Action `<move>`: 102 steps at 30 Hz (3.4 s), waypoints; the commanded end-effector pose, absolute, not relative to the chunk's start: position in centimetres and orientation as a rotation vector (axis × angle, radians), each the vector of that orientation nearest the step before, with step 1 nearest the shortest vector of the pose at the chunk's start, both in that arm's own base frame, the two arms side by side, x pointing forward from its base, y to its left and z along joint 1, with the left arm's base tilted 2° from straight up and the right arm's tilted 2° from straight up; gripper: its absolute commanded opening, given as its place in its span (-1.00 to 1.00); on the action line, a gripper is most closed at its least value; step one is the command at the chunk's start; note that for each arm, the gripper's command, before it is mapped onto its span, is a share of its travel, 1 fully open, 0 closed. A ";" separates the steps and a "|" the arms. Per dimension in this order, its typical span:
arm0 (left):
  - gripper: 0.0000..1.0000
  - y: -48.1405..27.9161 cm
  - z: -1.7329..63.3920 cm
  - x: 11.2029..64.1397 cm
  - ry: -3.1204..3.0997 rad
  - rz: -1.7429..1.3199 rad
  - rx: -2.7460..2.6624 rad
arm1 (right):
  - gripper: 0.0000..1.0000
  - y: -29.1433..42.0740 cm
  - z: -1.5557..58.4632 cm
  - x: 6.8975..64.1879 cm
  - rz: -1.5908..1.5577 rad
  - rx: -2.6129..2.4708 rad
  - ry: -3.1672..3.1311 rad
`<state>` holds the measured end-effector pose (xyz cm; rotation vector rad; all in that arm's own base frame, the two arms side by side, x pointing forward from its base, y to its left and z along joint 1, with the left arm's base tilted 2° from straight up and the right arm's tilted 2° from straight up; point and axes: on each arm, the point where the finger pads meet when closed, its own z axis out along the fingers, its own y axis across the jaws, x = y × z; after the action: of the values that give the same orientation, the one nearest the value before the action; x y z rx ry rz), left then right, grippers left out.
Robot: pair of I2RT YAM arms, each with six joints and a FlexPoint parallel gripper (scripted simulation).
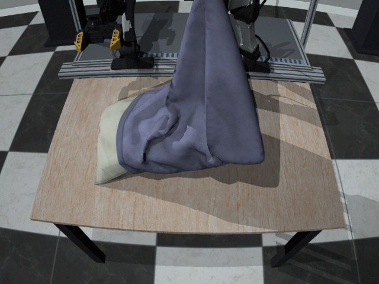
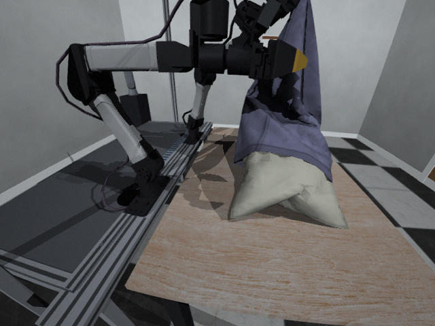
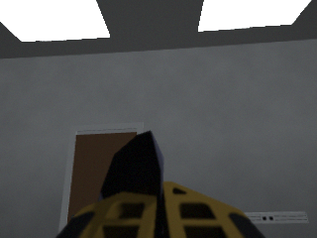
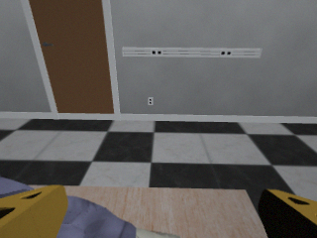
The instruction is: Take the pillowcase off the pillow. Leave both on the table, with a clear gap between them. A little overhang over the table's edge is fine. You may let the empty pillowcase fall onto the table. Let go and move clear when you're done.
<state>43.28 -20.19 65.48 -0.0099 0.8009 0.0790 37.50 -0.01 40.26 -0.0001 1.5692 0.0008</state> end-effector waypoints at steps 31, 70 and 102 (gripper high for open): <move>-1.00 -14.0 62.4 37.6 0.656 0.106 -0.110 | 1.00 -0.2 41.2 37.5 -0.015 -0.002 1.549; -1.00 -11.2 58.0 37.4 0.603 -0.109 -0.001 | 1.00 -0.2 41.2 37.5 -0.015 -0.002 1.549; -1.00 -7.2 50.7 37.2 0.670 -0.216 0.065 | 1.00 -0.2 41.2 37.5 -0.015 -0.002 1.549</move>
<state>39.23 -7.87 49.42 0.0675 0.7452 -0.2151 37.50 -0.01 40.26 -0.0001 1.5692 0.0008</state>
